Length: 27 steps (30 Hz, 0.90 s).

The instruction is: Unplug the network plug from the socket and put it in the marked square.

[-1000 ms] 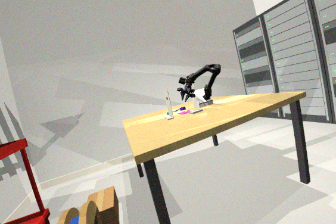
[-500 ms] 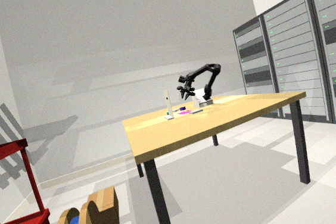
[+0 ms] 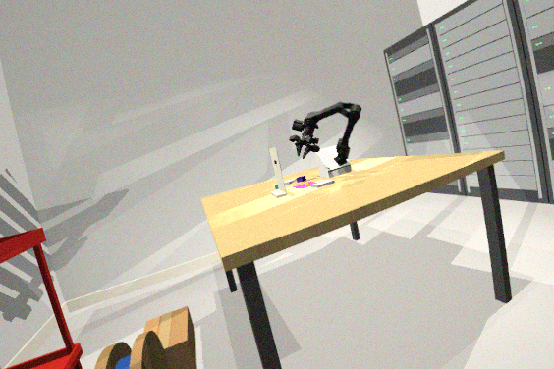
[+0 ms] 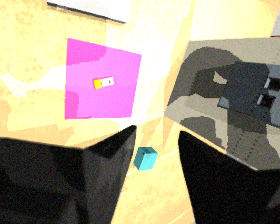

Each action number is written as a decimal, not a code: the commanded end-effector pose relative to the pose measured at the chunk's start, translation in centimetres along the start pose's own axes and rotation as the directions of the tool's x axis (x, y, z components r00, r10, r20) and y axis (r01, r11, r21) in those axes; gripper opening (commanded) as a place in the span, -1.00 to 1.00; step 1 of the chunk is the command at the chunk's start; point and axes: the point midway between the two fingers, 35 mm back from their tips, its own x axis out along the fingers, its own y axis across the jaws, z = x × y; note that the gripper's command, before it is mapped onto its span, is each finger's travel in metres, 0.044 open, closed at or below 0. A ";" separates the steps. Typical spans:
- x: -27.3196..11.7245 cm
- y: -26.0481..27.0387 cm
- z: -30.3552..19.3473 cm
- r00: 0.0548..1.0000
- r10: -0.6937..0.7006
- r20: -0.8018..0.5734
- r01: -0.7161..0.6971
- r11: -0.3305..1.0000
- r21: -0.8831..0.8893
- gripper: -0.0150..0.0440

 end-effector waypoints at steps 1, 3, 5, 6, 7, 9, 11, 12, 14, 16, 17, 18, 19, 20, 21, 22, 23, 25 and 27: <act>-1.0 -0.7 -0.1 1.000 0.001 -0.002 -0.001 1.000 -0.002 0.04; -1.4 -1.0 -0.1 1.000 0.001 -0.002 -0.001 1.000 -0.003 0.04; -1.9 -1.3 -0.1 1.000 0.001 -0.001 -0.001 1.000 -0.003 0.04; -2.1 -1.4 0.0 1.000 0.000 -0.001 0.000 1.000 -0.003 0.04; -2.4 -1.5 0.0 1.000 0.000 0.000 0.000 1.000 -0.003 0.04; -2.9 -1.8 0.0 1.000 -0.001 0.001 0.001 1.000 -0.003 0.04; -3.4 -2.1 0.1 1.000 -0.001 0.002 0.001 1.000 -0.003 0.04; -3.6 -2.2 0.1 1.000 -0.002 0.003 0.002 1.000 -0.004 0.04; -4.1 -2.5 0.2 1.000 -0.003 0.005 0.003 1.000 -0.004 0.04; -4.6 -2.8 0.2 1.000 -0.004 0.006 0.004 1.000 -0.004 0.04; -4.9 -2.9 0.3 1.000 -0.005 0.008 0.005 1.000 -0.004 0.04; -5.1 -3.0 0.3 1.000 -0.006 0.009 0.006 1.000 -0.004 0.04; -5.4 -3.2 0.4 1.000 -0.007 0.010 0.007 1.000 -0.005 0.04; -5.6 -3.3 0.4 1.000 -0.007 0.011 0.007 1.000 -0.005 0.04; -5.7 -3.3 0.4 1.000 -0.008 0.011 0.008 1.000 -0.005 0.04; -5.8 -3.3 0.4 1.000 -0.008 0.012 0.008 1.000 -0.005 0.04; -5.8 -3.3 0.4 1.000 -0.008 0.012 0.008 1.000 -0.005 0.13; -5.8 -3.3 0.4 1.000 -0.008 0.012 0.008 1.000 -0.005 0.30; -5.8 -3.3 0.4 1.000 -0.008 0.012 0.008 1.000 -0.005 0.48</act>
